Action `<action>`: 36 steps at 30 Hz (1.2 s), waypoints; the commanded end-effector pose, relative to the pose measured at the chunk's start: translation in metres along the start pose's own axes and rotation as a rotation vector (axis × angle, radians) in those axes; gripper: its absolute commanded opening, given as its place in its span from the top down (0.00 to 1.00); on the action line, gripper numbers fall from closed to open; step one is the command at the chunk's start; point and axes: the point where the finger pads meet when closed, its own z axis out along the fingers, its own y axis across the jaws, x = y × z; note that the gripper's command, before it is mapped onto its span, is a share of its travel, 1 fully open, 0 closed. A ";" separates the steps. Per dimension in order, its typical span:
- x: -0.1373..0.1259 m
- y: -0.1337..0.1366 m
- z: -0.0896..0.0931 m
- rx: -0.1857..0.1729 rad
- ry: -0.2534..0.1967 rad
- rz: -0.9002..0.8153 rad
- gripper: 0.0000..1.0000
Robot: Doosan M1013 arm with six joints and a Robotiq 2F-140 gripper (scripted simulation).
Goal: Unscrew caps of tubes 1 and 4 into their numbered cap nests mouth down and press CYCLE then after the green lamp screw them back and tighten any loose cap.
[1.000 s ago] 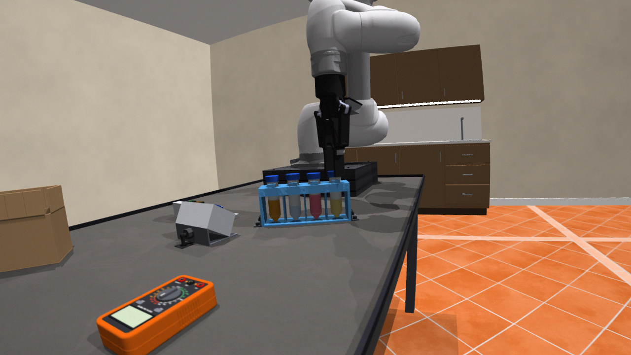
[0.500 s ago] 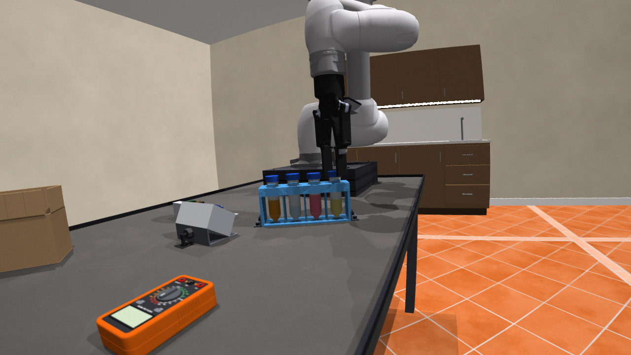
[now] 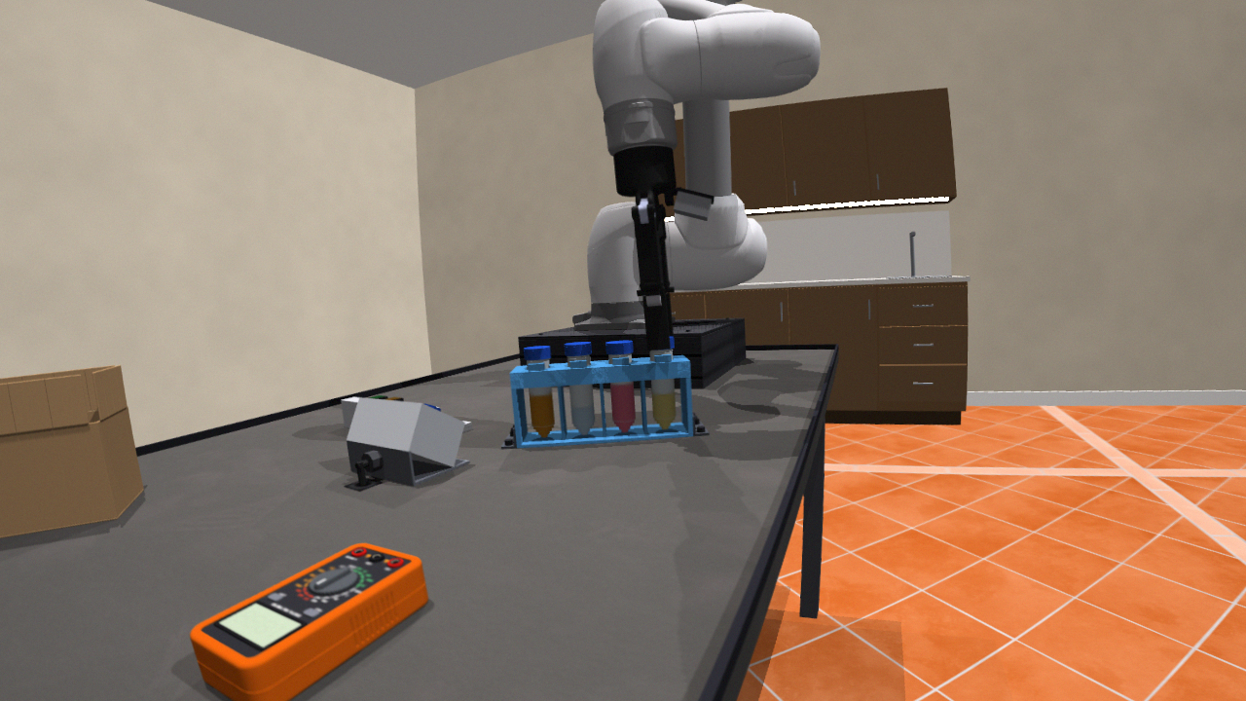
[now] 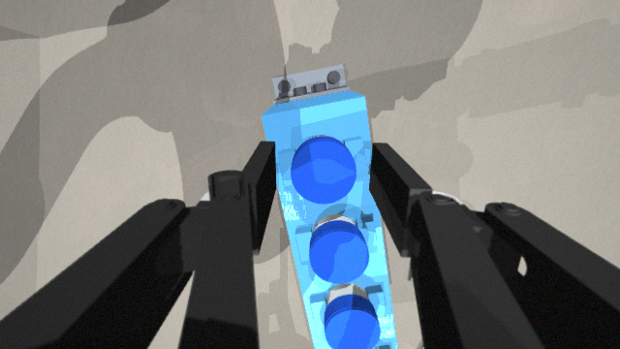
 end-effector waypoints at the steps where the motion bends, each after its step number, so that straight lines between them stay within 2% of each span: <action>1: 0.001 0.000 -0.001 -0.006 -0.029 0.278 0.59; 2: 0.001 0.000 -0.001 -0.007 -0.031 0.325 0.59; 8: 0.001 0.000 -0.001 -0.007 -0.031 0.325 0.59; 9: 0.001 0.000 -0.001 -0.007 -0.031 0.325 0.70; 23: 0.001 0.000 -0.001 -0.007 -0.031 0.325 0.70; 26: 0.001 0.000 -0.001 -0.005 -0.032 0.175 0.70; 28: 0.001 0.000 -0.001 -0.005 -0.032 0.175 0.70; 36: 0.001 0.000 -0.001 0.002 -0.032 -0.225 0.70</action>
